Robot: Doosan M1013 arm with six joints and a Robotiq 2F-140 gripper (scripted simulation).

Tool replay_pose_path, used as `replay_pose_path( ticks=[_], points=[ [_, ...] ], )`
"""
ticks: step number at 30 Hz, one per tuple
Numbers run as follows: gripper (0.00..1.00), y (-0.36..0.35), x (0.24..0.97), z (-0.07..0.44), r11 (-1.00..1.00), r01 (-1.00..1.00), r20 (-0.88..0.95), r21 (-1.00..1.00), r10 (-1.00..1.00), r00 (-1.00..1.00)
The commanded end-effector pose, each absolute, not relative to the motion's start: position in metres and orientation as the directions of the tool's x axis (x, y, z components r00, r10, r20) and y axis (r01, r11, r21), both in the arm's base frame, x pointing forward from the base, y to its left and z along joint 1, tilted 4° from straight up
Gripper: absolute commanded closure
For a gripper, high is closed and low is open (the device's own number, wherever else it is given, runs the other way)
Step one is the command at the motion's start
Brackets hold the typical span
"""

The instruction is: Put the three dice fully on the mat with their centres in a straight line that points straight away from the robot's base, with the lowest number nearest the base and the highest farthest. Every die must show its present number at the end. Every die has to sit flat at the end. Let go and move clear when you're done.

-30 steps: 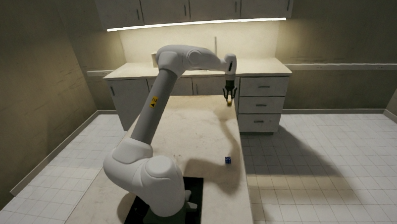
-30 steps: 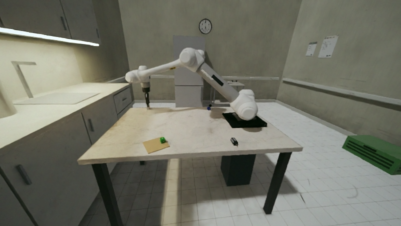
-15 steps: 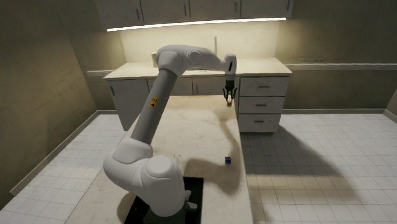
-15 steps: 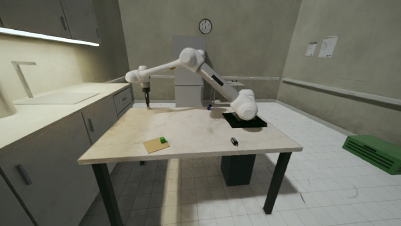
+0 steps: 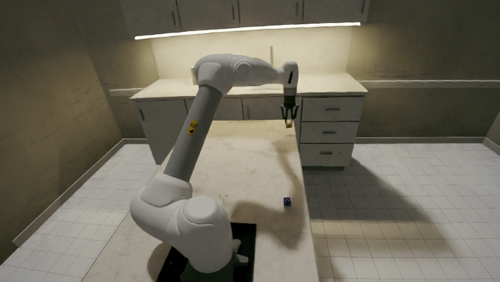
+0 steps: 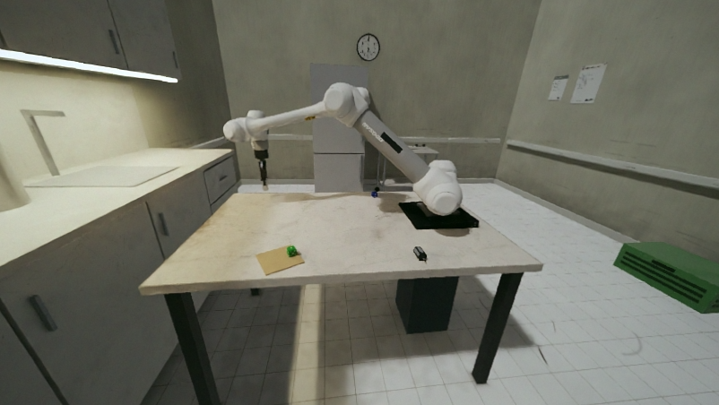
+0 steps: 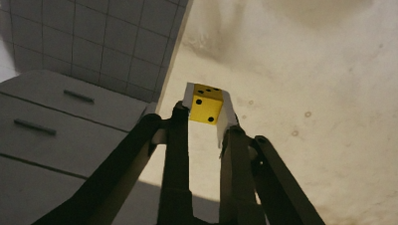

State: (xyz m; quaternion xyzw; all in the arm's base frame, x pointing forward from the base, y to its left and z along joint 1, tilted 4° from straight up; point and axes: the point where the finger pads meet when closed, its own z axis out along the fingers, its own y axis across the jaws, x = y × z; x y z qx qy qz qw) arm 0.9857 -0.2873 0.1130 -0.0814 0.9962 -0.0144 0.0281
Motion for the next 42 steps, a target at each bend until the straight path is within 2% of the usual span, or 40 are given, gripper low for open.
replay_pose_path(
  ticks=[1, 11, 25, 33, 35, 36, 38, 39, 41, 42],
  points=[
    [0.76, -0.287, 0.985, 0.136, 0.986, -0.162, -0.056, -0.034, -0.163, -0.985],
    [0.76, -0.286, 0.983, 0.175, 0.986, -0.162, -0.056, -0.034, -0.163, -0.985],
    [0.76, -0.275, 0.984, 0.176, 0.986, -0.165, -0.055, -0.034, -0.167, -0.984],
    [0.76, -0.121, 0.985, 0.173, 0.973, -0.23, -0.05, -0.036, -0.231, -0.972],
    [0.76, -0.106, 0.985, 0.172, 0.973, -0.23, -0.05, -0.036, -0.231, -0.972],
    [0.76, -0.066, 0.98, 0.171, 0.968, -0.248, -0.049, -0.036, -0.25, -0.967],
    [0.76, -0.066, 0.98, 0.171, 0.968, -0.248, -0.049, -0.036, -0.25, -0.967],
    [0.76, -0.017, 0.972, 0.17, 0.963, -0.268, -0.048, -0.037, -0.27, -0.962],
    [0.76, -0.009, 0.971, 0.17, 0.963, -0.268, -0.048, -0.037, -0.27, -0.962],
    [0.76, 0.027, 0.962, 0.168, 0.957, -0.289, -0.047, -0.038, -0.29, -0.956]
  ],
)
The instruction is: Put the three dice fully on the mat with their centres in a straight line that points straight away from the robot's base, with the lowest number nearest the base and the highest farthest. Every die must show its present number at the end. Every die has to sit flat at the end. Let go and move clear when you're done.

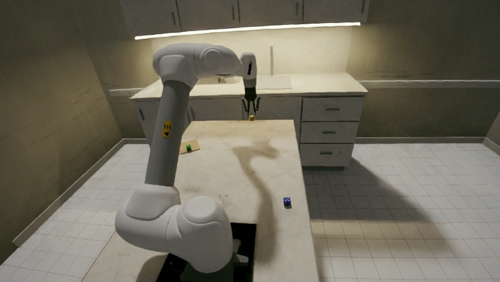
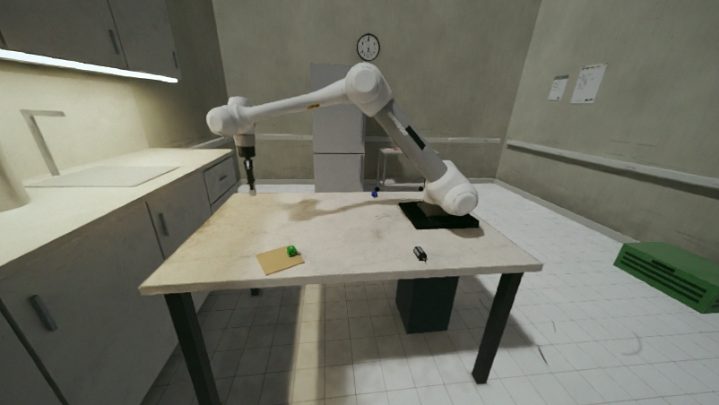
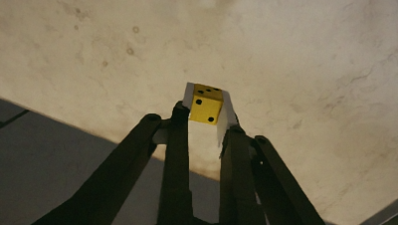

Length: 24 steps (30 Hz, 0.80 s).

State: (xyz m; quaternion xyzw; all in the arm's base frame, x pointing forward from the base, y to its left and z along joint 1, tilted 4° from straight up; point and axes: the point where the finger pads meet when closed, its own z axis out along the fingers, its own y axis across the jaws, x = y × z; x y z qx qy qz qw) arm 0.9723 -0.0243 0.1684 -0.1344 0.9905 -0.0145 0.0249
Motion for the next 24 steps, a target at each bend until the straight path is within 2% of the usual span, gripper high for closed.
replay_pose_path(
  ticks=[1, 2, 3, 5, 6, 8, 10, 13, 14, 16, 17, 24],
  points=[
    [0.76, 0.043, 0.959, 0.168, 0.957, -0.289, -0.047, -0.038, -0.29, -0.956],
    [0.76, 0.043, 0.959, 0.168, 0.957, -0.289, -0.047, -0.038, -0.29, -0.956],
    [0.76, 0.078, 0.948, 0.167, 0.95, -0.31, -0.046, -0.039, -0.312, -0.949],
    [0.76, 0.094, 0.944, 0.166, 0.95, -0.31, -0.046, -0.039, -0.312, -0.949],
    [0.76, 0.128, 0.931, 0.165, 0.943, -0.331, -0.045, -0.041, -0.333, -0.942],
    [0.76, 0.144, 0.926, 0.164, 0.943, -0.331, -0.045, -0.041, -0.333, -0.942],
    [0.76, 0.191, 0.905, 0.162, 0.935, -0.352, -0.044, -0.042, -0.354, -0.934],
    [0.76, 0.191, 0.905, 0.162, 0.935, -0.352, -0.044, -0.042, -0.354, -0.934],
    [0.76, 0.234, 0.883, 0.161, 0.927, -0.372, -0.044, -0.043, -0.373, -0.927],
    [0.76, 0.234, 0.883, 0.161, 0.927, -0.372, -0.044, -0.043, -0.373, -0.927],
    [0.76, 0.269, 0.862, 0.159, 0.92, -0.39, -0.043, -0.044, -0.391, -0.919],
    [0.76, 0.355, 0.801, 0.154, 0.901, -0.432, -0.043, -0.047, -0.433, -0.9]
  ],
)
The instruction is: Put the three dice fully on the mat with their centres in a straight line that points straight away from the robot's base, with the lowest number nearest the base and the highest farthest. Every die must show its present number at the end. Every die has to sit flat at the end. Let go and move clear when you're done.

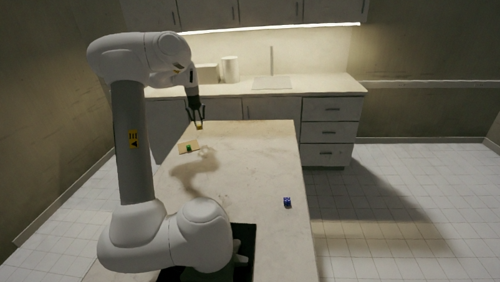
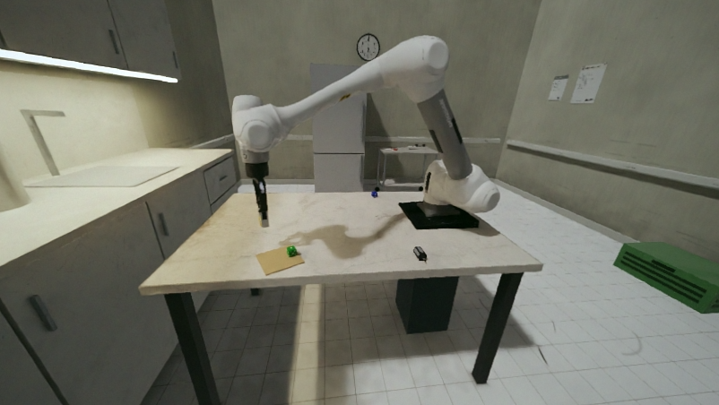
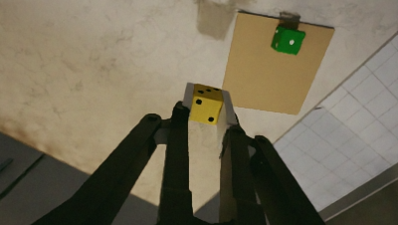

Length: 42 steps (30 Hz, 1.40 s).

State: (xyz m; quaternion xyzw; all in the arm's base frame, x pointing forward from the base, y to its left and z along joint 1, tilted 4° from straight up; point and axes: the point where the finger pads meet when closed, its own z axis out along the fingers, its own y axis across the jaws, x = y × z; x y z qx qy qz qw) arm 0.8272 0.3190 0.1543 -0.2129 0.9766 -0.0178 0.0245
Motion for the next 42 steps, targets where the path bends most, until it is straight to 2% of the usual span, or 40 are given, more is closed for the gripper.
replay_pose_path(
  ticks=[1, 4, 26, 42],
  points=[
    [0.76, 0.355, 0.801, 0.154, 0.901, -0.432, -0.043, -0.047, -0.433, -0.9],
    [0.76, 0.393, 0.769, 0.151, 0.891, -0.452, -0.043, -0.049, -0.454, -0.89],
    [0.76, 0.399, 0.763, 0.147, 0.889, -0.456, -0.043, -0.049, -0.458, -0.888],
    [0.76, 0.398, 0.766, 0.092, 0.889, -0.456, -0.043, -0.049, -0.458, -0.888]
  ],
)
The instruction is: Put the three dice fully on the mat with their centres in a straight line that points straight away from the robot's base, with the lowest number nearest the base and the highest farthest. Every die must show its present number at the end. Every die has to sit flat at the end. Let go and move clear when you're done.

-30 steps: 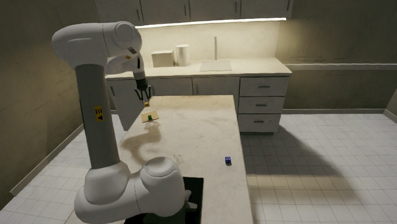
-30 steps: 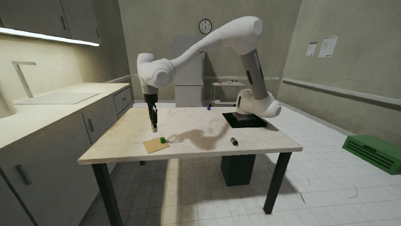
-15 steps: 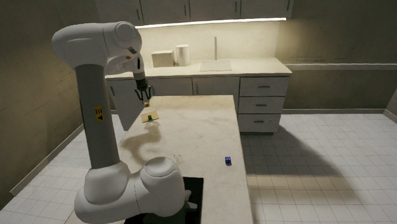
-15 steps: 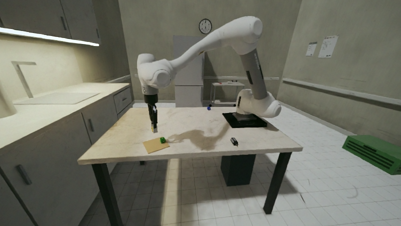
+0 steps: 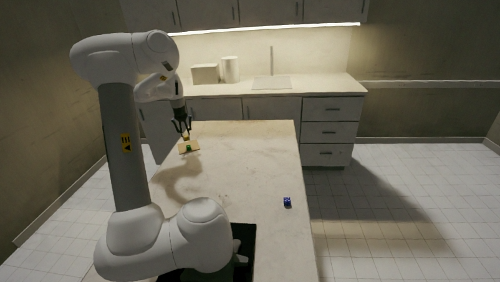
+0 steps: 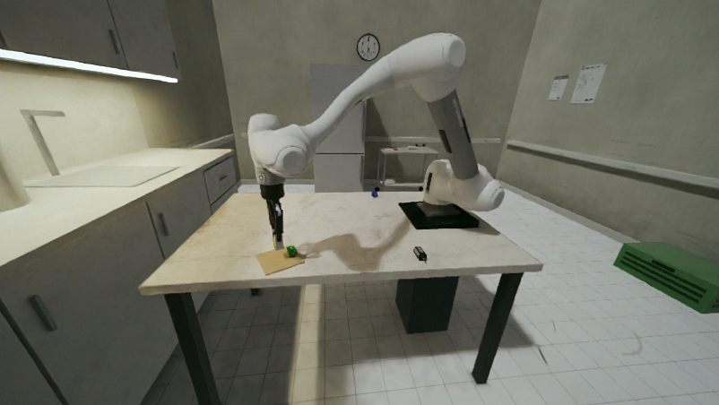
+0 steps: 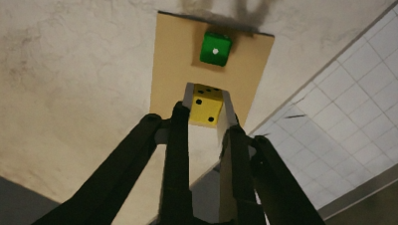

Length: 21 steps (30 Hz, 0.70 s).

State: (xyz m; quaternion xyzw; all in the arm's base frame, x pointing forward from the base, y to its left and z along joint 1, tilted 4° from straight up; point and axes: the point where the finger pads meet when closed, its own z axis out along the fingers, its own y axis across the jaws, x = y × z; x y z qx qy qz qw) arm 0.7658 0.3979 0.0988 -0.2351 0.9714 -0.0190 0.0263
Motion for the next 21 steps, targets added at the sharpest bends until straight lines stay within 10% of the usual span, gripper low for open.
replay_pose_path(
  ticks=[1, 21],
  points=[
    [0.76, 0.398, 0.767, 0.087, 0.889, -0.456, -0.043, -0.049, -0.458, -0.888],
    [0.76, 0.397, 0.769, 0.055, 0.889, -0.456, -0.043, -0.049, -0.458, -0.888]
  ],
)
